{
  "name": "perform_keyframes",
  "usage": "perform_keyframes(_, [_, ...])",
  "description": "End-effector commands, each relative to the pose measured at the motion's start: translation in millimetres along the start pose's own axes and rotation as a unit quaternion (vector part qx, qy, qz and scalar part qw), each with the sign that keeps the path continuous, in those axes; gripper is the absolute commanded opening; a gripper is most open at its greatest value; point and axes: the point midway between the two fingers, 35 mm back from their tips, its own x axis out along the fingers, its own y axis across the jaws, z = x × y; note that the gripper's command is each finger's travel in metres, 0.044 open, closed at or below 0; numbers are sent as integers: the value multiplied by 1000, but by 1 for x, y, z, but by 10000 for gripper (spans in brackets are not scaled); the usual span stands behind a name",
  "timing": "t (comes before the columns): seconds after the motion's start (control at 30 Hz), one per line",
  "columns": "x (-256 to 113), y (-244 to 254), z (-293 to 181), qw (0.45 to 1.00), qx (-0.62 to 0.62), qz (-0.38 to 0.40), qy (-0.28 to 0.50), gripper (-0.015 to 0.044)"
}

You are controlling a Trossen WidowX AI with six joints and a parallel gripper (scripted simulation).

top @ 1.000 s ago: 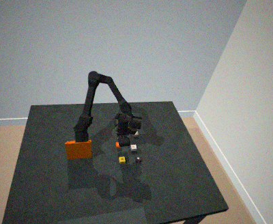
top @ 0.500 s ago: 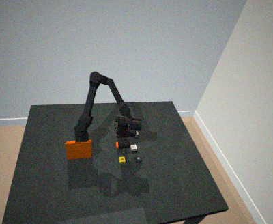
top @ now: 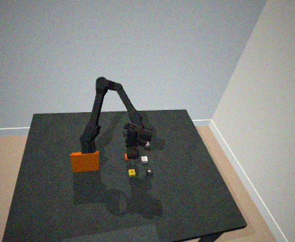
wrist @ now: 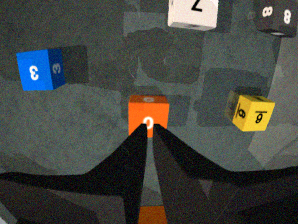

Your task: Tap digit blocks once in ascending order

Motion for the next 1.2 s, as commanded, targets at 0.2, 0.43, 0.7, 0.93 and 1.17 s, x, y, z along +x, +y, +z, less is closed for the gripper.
perform_keyframes(0.2, [-86, 1, 2, 1000, -8, -6, -4, 20])
perform_keyframes(0.43, [-86, 19, 13, 1000, -9, -10, -4, 20])
perform_keyframes(0.7, [-85, 87, 37, 1000, -9, -4, -4, 20])
perform_keyframes(0.93, [-15, 86, 39, 1000, -10, -4, -5, 20])
perform_keyframes(1.17, [-4, 87, 37, 1000, -10, -2, -5, 20])
